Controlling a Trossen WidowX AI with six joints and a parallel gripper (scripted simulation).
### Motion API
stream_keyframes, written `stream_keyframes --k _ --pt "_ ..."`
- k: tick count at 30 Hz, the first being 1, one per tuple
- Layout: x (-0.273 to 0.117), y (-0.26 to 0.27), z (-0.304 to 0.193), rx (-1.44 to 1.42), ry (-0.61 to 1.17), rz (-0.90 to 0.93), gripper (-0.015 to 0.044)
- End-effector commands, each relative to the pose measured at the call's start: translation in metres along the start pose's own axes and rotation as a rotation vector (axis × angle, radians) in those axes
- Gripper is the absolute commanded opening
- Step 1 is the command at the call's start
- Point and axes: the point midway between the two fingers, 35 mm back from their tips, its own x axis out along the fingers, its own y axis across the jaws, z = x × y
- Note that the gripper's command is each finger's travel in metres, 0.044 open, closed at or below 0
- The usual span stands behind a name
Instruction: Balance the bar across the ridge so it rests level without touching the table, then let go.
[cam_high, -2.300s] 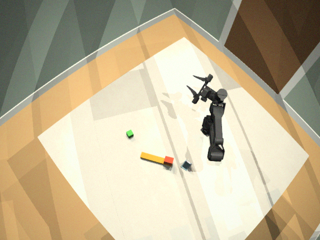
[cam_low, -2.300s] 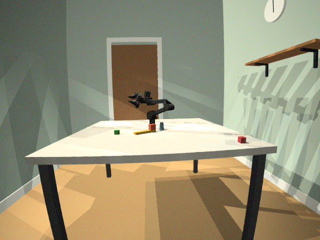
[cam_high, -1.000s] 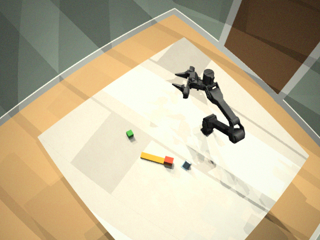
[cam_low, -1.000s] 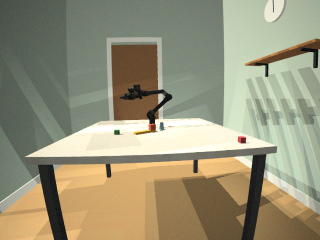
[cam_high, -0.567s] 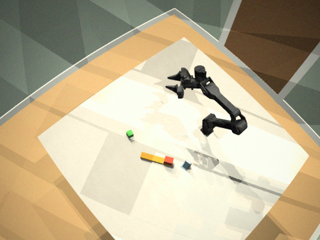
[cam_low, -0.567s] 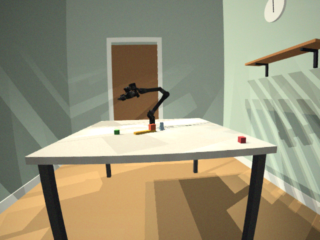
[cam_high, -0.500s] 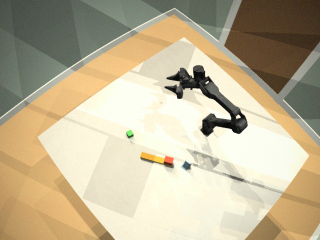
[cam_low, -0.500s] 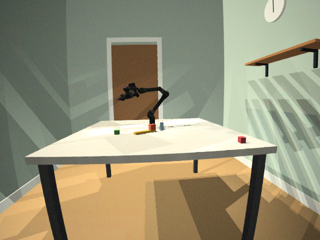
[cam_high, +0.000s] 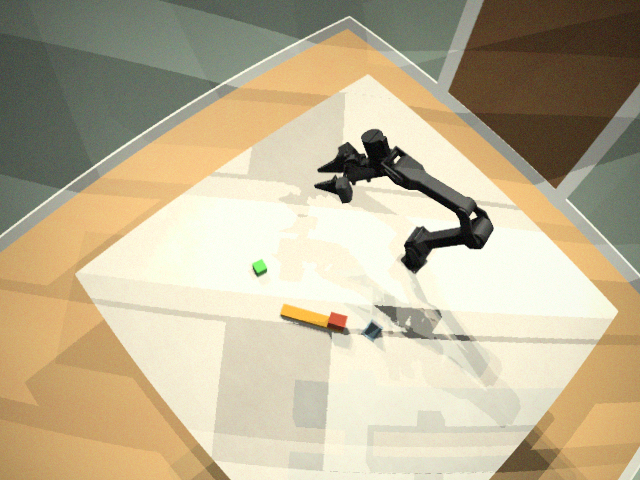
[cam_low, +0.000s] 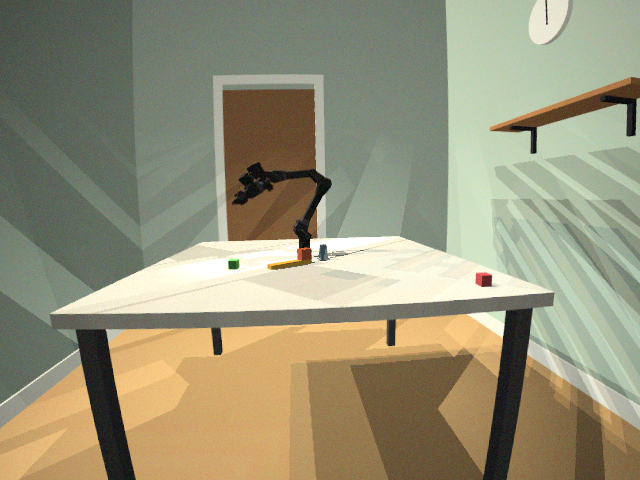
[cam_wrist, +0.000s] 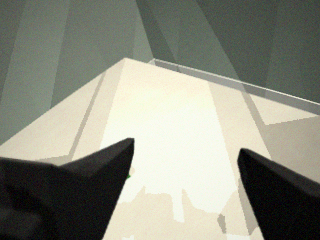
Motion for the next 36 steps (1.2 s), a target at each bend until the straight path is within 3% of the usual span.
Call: stream_keyframes --k 1,20,36 --pt "0.013 0.007 -0.005 0.044 0.064 0.015 0.0315" --pt "0.054 0.072 -0.028 0.158 0.337 0.094 0.0315" --pt "0.079 0.128 -0.061 0.202 0.603 0.054 0.0315"
